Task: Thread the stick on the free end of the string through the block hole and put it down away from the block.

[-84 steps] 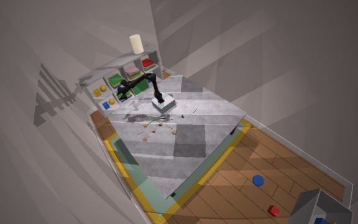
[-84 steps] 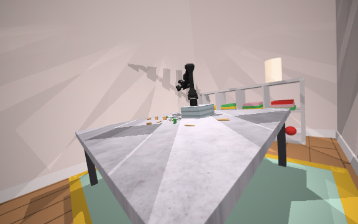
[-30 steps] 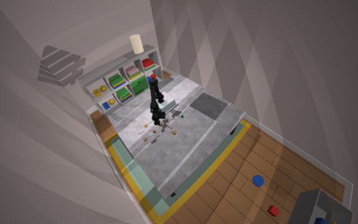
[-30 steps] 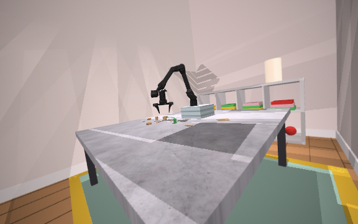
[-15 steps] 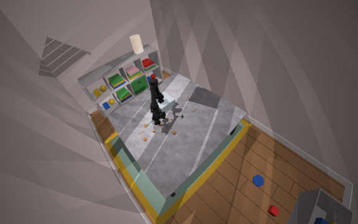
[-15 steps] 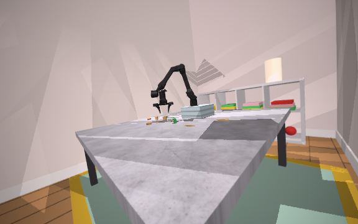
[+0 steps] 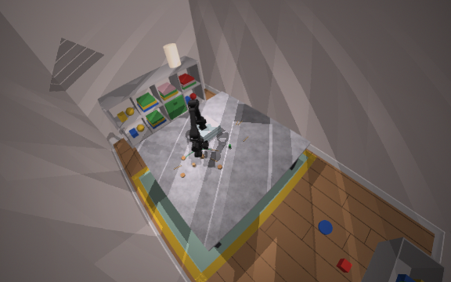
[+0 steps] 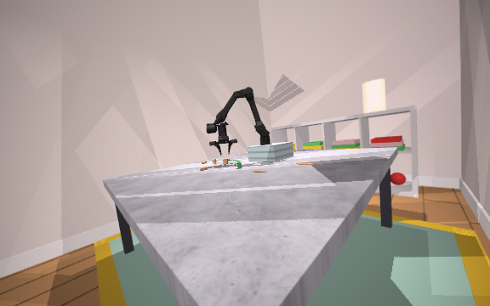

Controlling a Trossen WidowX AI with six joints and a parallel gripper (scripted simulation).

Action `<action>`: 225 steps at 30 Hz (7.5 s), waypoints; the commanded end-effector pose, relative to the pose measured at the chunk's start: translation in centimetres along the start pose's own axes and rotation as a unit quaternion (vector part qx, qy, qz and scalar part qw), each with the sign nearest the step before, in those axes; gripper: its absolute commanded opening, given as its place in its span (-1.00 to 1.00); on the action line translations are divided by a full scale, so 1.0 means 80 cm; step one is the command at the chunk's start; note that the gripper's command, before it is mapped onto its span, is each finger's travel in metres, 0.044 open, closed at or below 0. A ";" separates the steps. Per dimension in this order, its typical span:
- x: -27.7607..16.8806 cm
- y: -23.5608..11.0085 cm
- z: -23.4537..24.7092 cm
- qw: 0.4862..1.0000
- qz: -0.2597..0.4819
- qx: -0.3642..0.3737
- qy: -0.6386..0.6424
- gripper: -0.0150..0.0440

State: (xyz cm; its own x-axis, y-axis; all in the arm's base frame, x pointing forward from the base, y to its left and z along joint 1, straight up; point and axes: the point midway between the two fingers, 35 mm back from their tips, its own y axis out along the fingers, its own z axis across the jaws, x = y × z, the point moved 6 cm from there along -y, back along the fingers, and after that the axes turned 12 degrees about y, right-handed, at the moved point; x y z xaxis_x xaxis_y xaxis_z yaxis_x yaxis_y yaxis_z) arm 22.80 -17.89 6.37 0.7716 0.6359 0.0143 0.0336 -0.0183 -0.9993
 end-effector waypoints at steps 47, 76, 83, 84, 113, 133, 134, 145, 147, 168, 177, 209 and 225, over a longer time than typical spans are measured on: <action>0.000 0.000 0.000 1.000 0.000 0.000 0.000 -0.29; 0.089 0.001 0.116 0.991 0.000 0.008 0.132 0.49; 0.089 0.001 0.116 0.991 0.000 0.008 0.132 1.00; 0.089 0.001 0.116 0.991 0.000 0.008 0.132 1.00; 0.090 0.004 0.116 0.991 0.000 0.008 0.132 -0.08; 0.091 0.045 0.115 0.991 0.000 0.008 0.132 -0.08; 0.091 0.047 0.115 0.991 0.000 0.008 0.132 -0.08; 0.090 0.069 0.117 0.991 0.000 0.008 0.132 -0.08; 0.089 0.073 0.118 0.991 0.000 0.008 0.132 -0.08; 0.090 0.075 0.117 0.992 -0.002 0.007 0.129 -0.49; 0.090 0.073 0.117 0.992 -0.002 0.007 0.129 -0.49; 0.092 0.022 0.114 0.992 -0.002 0.007 0.129 -0.49; 0.089 0.005 0.115 0.992 -0.002 0.009 0.129 -0.49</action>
State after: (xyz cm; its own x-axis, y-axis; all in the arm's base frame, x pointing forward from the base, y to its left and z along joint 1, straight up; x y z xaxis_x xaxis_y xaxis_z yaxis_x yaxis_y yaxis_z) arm 22.52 -6.20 5.75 0.9090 0.4162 0.0240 0.0280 -0.0034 -0.9996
